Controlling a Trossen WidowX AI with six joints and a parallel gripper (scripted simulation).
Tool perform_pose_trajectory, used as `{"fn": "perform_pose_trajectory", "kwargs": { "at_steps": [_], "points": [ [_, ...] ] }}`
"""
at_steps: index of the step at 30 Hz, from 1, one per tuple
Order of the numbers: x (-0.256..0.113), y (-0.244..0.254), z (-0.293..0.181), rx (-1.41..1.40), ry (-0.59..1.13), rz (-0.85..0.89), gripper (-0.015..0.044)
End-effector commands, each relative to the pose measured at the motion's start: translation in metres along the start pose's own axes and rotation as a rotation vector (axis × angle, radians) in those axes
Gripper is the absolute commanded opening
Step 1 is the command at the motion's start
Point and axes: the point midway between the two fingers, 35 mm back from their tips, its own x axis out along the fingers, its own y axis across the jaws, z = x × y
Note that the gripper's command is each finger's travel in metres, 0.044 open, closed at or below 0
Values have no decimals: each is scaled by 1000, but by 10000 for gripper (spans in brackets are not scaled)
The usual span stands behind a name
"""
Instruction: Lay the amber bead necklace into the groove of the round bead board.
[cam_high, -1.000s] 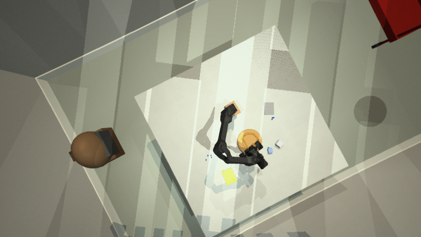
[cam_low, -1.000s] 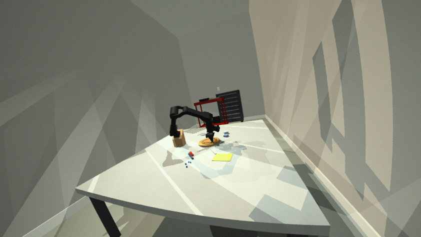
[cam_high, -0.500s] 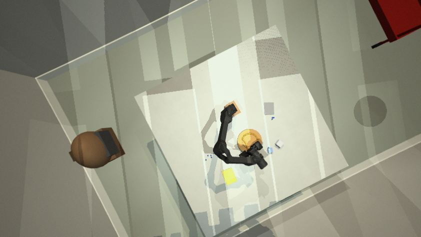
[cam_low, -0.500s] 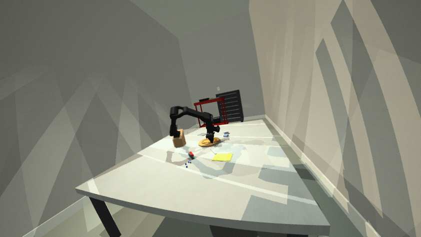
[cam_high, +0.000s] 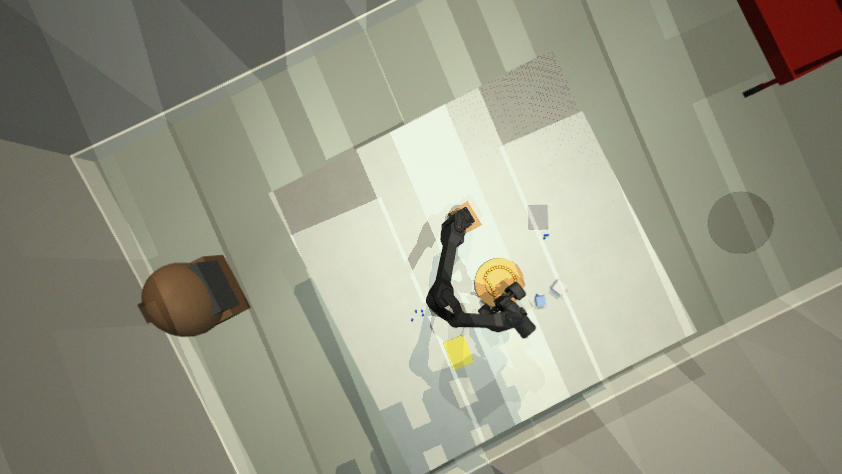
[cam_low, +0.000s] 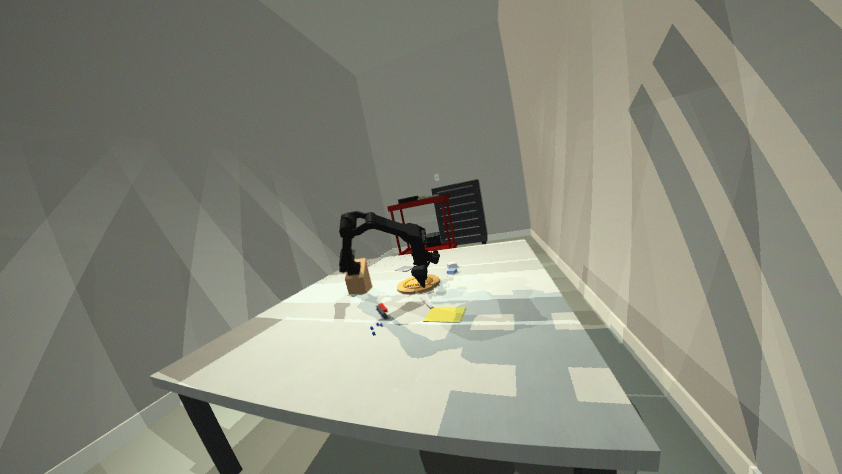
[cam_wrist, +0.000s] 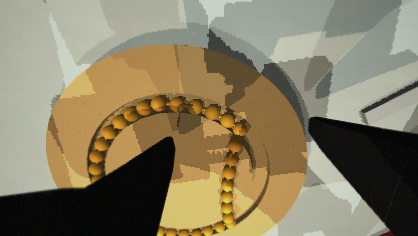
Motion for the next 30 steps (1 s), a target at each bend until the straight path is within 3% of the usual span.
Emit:
{"fn": "perform_pose_trajectory", "kwargs": {
  "at_steps": [1,9,16,21,30],
  "points": [
    [-1,-1,0,1,-2,-5,440],
    [-1,-1,0,1,-2,-5,440],
    [-32,4,-10,370,-2,-3,256],
    [-33,4,-10,383,-2,-3,125],
    [-25,3,-9,383,-7,-4,120]
  ]
}}
